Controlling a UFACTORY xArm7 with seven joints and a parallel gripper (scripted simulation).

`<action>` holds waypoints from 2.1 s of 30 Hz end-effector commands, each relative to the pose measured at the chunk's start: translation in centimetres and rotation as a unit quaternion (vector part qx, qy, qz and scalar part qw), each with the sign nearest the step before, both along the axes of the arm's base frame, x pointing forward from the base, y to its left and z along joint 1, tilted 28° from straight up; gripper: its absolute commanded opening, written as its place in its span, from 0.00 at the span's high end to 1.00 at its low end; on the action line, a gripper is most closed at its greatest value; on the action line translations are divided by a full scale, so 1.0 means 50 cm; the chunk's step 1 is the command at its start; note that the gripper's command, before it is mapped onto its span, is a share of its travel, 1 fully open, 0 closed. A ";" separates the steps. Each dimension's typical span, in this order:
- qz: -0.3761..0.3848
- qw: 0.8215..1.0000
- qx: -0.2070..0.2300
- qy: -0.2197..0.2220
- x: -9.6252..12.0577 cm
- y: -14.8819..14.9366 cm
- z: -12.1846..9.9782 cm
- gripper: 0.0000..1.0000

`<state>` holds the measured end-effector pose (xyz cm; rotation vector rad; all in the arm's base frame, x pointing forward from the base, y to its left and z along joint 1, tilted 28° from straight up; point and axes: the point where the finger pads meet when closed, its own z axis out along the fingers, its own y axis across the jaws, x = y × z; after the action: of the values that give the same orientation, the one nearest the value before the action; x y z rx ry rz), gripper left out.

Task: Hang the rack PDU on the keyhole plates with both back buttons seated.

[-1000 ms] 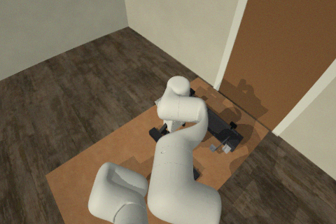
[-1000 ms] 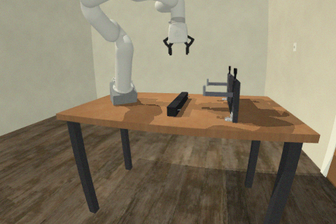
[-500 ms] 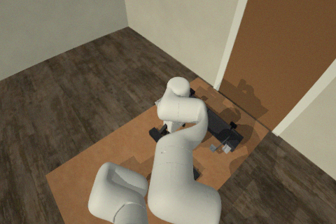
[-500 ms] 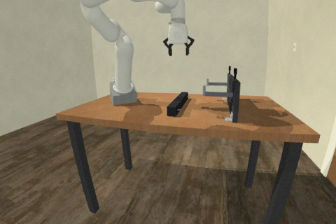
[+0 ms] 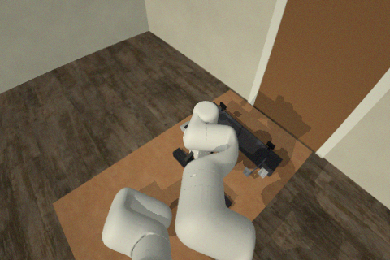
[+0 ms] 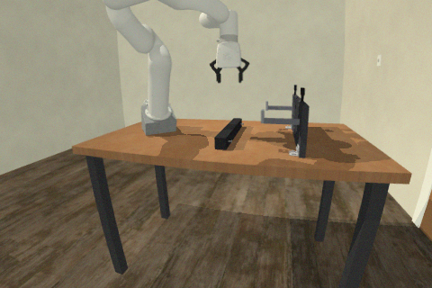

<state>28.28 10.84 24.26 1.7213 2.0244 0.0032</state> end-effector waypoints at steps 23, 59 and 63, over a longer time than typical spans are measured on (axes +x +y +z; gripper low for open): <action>0.001 1.000 0.001 -0.002 0.091 -0.067 -0.206 0.03; 0.001 1.000 0.001 -0.002 0.154 -0.119 -0.362 0.03; 0.001 1.000 0.001 -0.002 0.158 -0.123 -0.371 0.03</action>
<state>35.69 4.74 6.20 1.7243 2.0284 0.0012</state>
